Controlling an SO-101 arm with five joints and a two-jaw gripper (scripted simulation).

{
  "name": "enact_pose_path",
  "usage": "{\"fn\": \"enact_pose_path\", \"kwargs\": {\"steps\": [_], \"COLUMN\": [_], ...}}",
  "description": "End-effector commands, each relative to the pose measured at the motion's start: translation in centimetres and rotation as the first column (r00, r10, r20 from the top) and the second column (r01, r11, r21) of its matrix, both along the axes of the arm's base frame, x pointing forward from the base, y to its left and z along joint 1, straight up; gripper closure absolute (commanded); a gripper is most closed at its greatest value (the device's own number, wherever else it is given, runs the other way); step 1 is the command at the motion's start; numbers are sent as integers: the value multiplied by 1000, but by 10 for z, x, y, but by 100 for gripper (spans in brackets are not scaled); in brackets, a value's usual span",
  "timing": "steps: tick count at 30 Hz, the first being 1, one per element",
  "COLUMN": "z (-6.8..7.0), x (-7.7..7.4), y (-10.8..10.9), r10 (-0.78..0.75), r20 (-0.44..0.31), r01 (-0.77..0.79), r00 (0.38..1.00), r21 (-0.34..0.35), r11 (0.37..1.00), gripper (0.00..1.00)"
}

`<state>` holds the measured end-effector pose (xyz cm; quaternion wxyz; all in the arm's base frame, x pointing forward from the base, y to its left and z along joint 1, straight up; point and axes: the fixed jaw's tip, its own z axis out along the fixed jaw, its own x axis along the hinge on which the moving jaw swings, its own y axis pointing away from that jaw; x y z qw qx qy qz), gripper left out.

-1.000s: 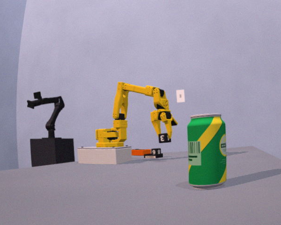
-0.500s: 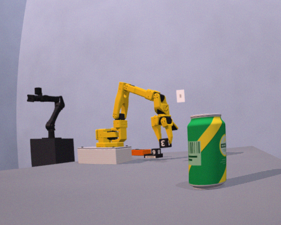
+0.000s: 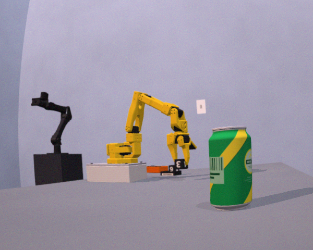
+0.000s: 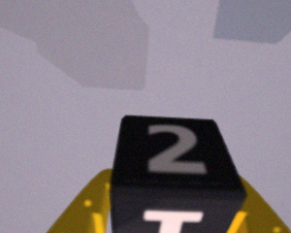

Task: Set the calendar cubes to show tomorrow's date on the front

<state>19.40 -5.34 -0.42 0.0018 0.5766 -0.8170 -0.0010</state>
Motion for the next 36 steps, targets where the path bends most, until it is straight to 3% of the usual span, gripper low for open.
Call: {"fn": "enact_pose_path", "kwargs": {"steps": [1,36], "z": [-5,-16], "x": [-4,-5], "y": [-1,-1], "r10": [0,0], "r20": [-20,-20], "r01": [0,0], "r00": [1000,1000], "r21": [7,7], "r11": [1000,1000], "gripper": [100,100]}}
